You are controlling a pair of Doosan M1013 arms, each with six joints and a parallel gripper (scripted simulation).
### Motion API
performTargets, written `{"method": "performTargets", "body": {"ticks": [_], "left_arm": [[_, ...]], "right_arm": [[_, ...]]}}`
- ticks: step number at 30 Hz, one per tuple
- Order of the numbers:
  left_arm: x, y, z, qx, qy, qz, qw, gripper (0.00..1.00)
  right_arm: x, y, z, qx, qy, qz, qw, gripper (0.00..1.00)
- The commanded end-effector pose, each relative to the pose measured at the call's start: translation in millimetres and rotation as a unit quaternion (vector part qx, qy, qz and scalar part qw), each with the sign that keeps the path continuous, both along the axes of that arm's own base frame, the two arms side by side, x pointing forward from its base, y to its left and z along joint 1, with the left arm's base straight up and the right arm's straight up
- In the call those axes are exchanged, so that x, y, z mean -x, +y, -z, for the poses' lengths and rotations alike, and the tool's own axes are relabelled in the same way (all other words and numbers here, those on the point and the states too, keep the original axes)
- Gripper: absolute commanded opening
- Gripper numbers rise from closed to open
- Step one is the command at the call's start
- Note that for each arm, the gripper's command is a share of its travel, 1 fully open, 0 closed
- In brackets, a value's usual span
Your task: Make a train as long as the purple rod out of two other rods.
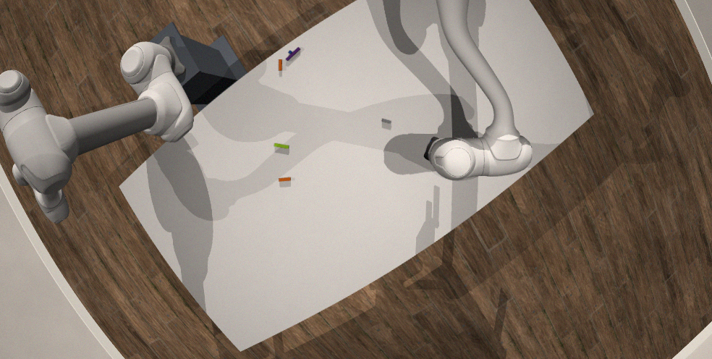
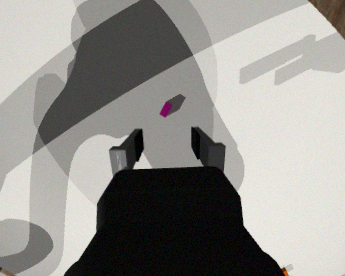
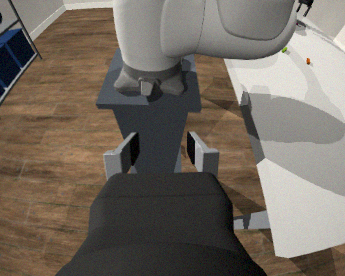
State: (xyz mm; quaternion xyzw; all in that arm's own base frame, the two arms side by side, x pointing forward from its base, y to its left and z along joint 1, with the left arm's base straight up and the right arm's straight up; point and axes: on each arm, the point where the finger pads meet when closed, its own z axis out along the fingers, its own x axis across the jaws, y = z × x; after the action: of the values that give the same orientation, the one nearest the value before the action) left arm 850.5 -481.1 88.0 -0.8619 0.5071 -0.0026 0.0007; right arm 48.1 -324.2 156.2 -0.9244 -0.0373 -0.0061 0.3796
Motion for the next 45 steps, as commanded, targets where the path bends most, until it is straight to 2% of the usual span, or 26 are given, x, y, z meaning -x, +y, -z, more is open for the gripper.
{"method": "performTargets", "body": {"ticks": [1,5,7,12,17,18,45], "left_arm": [[-9,6,1.4,0.000,0.004,0.084,0.996,1.00],[-14,8,0.8,0.000,0.003,0.151,0.989,1.00],[-14,8,0.8,0.000,0.003,0.151,0.989,1.00],[-22,13,-0.2,0.000,0.003,0.250,0.968,1.00],[-22,14,0.6,-0.001,0.004,0.266,0.964,1.00],[-22,13,0.8,-0.001,0.004,0.266,0.964,0.54],[-22,12,3.1,0.000,0.003,0.266,0.964,0.54]], "right_arm": [[4,2,-2.6,-0.003,0.001,-0.004,1.000,1.00],[4,2,-2.6,-0.003,0.001,-0.004,1.000,1.00],[4,2,-2.6,-0.003,0.001,-0.004,1.000,1.00],[4,2,-2.6,-0.003,0.001,-0.004,1.000,1.00],[4,2,-2.6,-0.003,0.001,-0.004,1.000,1.00],[4,2,-2.6,-0.003,0.001,-0.004,1.000,1.00],[4,2,-2.6,-0.003,0.001,-0.004,1.000,1.00]]}}
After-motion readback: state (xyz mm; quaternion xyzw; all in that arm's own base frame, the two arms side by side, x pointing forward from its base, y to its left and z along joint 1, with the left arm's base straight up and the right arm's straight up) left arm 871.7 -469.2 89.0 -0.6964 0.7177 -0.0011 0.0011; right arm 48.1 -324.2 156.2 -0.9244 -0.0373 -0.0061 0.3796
